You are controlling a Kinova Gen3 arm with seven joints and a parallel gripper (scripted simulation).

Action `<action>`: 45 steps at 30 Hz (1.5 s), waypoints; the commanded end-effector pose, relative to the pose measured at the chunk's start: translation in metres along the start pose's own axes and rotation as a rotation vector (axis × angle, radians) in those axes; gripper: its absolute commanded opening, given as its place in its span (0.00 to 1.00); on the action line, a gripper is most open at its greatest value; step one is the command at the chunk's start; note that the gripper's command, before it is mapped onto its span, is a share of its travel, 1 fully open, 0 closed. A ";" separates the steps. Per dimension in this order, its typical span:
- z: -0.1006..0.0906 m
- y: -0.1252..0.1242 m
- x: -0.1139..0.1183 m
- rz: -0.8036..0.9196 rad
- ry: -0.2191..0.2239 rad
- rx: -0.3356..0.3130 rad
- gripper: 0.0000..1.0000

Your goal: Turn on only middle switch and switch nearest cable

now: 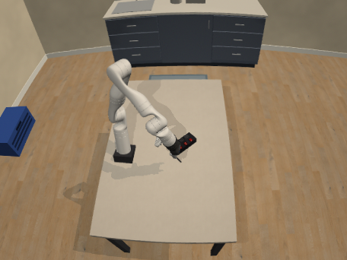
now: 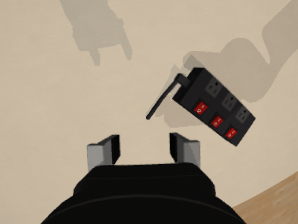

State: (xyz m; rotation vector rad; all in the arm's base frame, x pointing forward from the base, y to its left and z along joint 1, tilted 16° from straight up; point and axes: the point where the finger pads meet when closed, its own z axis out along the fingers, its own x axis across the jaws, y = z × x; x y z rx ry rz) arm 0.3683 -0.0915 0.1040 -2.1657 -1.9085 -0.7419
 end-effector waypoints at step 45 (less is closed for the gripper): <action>0.074 0.016 0.096 -0.031 -0.123 0.201 1.00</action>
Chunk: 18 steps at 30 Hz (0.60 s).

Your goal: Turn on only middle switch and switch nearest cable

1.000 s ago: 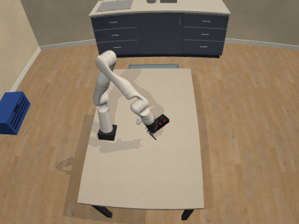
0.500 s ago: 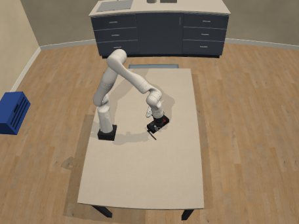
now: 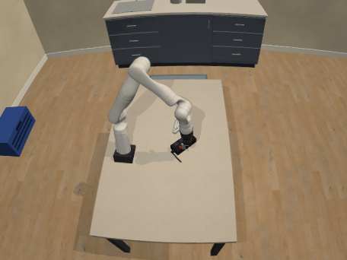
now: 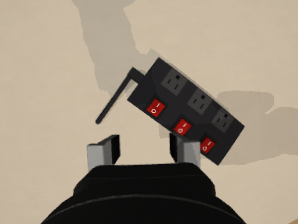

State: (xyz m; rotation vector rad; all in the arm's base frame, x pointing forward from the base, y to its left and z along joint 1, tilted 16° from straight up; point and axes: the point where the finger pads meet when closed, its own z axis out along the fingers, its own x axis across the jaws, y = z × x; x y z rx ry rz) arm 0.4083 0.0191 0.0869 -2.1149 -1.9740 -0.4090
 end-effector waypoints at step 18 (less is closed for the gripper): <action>0.008 0.003 0.018 -0.014 -0.023 0.018 1.00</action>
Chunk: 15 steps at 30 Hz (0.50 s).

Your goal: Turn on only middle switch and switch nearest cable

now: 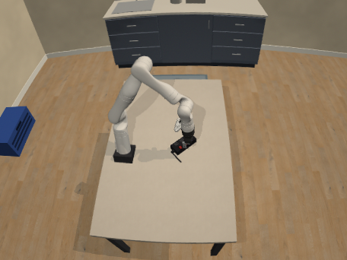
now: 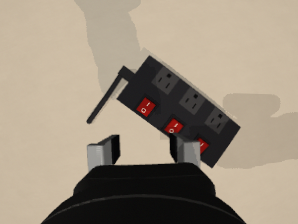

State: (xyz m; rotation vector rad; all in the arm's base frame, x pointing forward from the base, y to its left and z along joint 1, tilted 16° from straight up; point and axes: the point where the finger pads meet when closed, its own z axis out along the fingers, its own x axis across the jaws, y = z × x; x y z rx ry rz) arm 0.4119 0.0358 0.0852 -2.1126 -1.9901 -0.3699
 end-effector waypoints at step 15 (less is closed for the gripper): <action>0.007 0.002 0.017 -0.013 -0.021 0.013 1.00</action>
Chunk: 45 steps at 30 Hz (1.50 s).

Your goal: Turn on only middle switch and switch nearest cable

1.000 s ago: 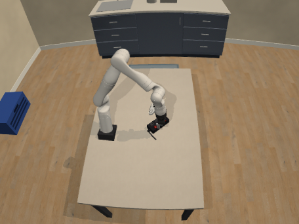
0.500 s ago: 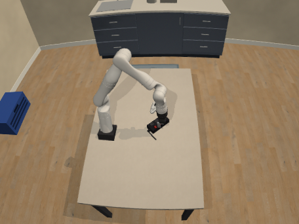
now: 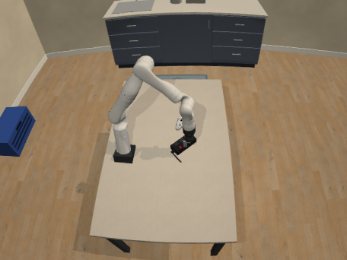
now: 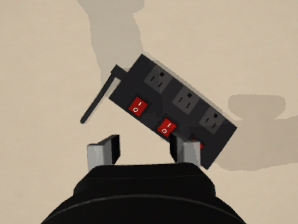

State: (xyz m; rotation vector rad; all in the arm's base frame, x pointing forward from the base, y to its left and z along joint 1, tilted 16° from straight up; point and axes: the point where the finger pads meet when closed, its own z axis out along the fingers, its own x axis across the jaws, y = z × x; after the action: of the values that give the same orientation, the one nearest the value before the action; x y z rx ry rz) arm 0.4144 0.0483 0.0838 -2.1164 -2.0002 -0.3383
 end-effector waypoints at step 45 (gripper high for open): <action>0.012 0.003 0.033 -0.024 -0.042 0.019 1.00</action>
State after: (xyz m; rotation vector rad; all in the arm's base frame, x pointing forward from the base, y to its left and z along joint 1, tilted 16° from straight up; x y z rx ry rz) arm 0.4184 0.0799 0.0817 -2.1084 -2.0388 -0.2817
